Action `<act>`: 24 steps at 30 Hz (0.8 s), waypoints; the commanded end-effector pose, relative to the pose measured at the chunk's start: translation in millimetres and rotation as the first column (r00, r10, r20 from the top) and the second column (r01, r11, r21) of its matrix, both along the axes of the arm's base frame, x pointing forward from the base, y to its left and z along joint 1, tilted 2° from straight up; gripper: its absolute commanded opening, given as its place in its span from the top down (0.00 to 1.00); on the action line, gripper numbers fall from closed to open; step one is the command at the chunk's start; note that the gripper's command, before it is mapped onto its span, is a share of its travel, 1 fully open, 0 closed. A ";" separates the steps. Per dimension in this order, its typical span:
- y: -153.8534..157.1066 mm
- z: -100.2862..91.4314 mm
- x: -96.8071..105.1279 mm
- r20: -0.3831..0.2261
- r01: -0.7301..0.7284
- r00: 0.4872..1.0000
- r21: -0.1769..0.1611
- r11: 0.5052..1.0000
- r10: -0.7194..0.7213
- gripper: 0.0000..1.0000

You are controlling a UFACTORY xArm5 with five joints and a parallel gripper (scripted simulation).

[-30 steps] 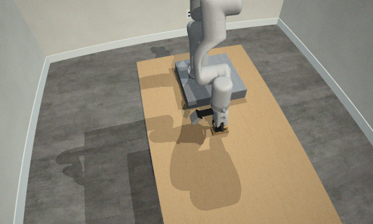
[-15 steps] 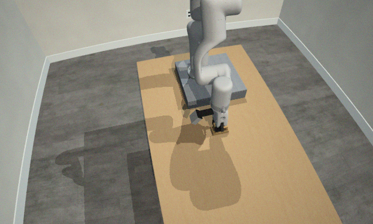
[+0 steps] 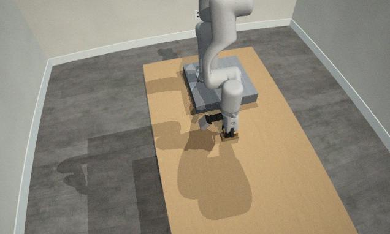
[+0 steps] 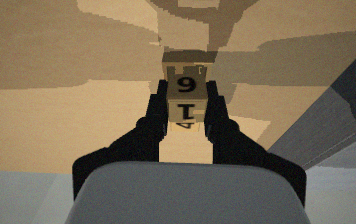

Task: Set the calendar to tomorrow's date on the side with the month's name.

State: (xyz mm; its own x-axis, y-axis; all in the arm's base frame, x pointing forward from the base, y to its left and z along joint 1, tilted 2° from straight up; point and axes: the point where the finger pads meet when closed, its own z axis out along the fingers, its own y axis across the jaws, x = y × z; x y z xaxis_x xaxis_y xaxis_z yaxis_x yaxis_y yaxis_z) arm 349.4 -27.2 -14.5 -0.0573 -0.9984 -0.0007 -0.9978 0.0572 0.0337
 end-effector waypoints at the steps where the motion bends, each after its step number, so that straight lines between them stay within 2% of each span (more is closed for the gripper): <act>1: -0.1 0.8 1.3 0.003 0.000 1.000 0.000 1.000 0.000 0.71; 24: 0.6 -2.1 1.2 0.003 0.000 1.000 0.000 1.000 0.000 0.71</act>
State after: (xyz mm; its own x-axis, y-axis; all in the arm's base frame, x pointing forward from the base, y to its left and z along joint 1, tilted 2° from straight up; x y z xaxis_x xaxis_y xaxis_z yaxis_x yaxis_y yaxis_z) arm 349.4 -26.8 -16.1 -0.0573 -0.9984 -0.0006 -0.9978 0.0573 0.0336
